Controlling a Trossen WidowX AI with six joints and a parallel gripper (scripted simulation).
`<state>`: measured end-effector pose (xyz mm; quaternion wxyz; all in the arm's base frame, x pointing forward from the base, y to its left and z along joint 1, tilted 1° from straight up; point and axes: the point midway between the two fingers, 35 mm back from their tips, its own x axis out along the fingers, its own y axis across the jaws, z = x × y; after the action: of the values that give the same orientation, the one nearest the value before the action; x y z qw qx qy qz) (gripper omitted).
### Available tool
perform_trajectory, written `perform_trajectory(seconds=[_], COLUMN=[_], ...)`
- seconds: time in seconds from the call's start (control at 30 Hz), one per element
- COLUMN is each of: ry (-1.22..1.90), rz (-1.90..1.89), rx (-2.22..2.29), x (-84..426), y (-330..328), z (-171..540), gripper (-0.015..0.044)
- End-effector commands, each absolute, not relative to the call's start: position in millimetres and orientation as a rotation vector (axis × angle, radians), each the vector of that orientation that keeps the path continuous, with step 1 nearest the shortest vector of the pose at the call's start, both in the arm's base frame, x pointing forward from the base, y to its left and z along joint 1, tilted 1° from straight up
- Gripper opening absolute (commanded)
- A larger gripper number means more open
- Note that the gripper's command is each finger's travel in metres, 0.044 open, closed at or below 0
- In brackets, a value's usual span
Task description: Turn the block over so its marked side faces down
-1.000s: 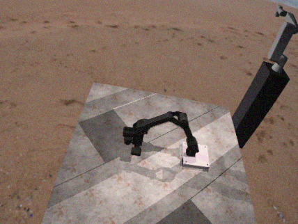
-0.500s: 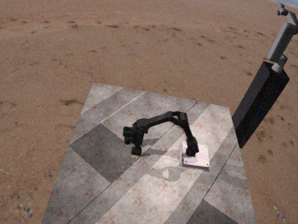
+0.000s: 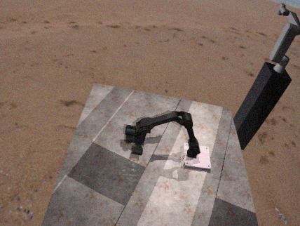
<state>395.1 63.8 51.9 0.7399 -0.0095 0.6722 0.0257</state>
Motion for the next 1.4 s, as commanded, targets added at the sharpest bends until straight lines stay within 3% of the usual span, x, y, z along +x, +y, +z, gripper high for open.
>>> perform_trajectory(seconds=[0.0,1.37], ry=[1.417,0.884], rz=[0.057,0.060], rx=[-0.026,-0.014], x=[395.8,399.3], y=[63.6,64.0], z=[51.7,30.8], gripper=[0.0000,0.0000])
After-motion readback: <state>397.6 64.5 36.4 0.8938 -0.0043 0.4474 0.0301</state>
